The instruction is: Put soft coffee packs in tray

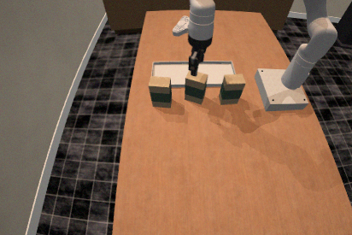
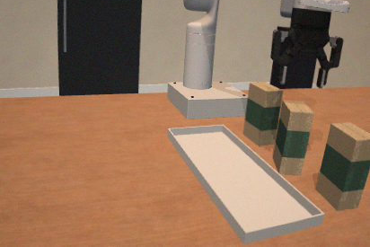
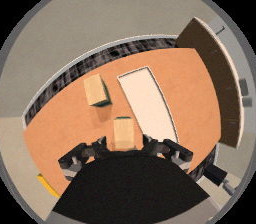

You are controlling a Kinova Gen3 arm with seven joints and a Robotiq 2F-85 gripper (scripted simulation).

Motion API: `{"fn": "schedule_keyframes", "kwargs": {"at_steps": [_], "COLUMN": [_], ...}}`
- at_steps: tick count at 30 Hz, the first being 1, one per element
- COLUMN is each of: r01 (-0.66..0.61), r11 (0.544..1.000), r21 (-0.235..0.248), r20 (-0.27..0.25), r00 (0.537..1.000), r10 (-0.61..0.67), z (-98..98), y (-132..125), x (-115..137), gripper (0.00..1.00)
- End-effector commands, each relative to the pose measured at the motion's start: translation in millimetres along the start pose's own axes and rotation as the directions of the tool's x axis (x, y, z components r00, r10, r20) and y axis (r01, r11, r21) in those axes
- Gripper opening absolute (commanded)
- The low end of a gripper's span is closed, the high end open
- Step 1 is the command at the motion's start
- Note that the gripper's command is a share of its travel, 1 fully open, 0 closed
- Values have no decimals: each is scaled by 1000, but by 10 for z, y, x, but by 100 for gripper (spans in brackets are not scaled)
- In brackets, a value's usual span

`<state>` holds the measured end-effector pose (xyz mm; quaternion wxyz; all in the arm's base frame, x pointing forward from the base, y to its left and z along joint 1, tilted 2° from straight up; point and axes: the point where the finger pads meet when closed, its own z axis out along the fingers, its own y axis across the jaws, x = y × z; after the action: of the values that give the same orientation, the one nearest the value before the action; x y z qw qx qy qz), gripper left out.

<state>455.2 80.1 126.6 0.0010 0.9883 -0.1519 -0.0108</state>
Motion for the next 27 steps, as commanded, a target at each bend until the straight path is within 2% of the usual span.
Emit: {"fn": "schedule_keyframes", "kwargs": {"at_steps": [1, 5, 9, 27], "r01": [2, 2, 2, 2], "r11": [1000, 1000, 1000, 1000], "r21": [-2, -2, -2, -2], "r20": [6, 6, 6, 6], "r00": [1000, 1000, 1000, 1000], "r10": [-2, -2, -2, -2], "z": [109, 274, 313, 320], "y": [0, -2, -2, -3], "x": [-18, -16, -16, -16], "gripper": [82, 82, 82, 82]}}
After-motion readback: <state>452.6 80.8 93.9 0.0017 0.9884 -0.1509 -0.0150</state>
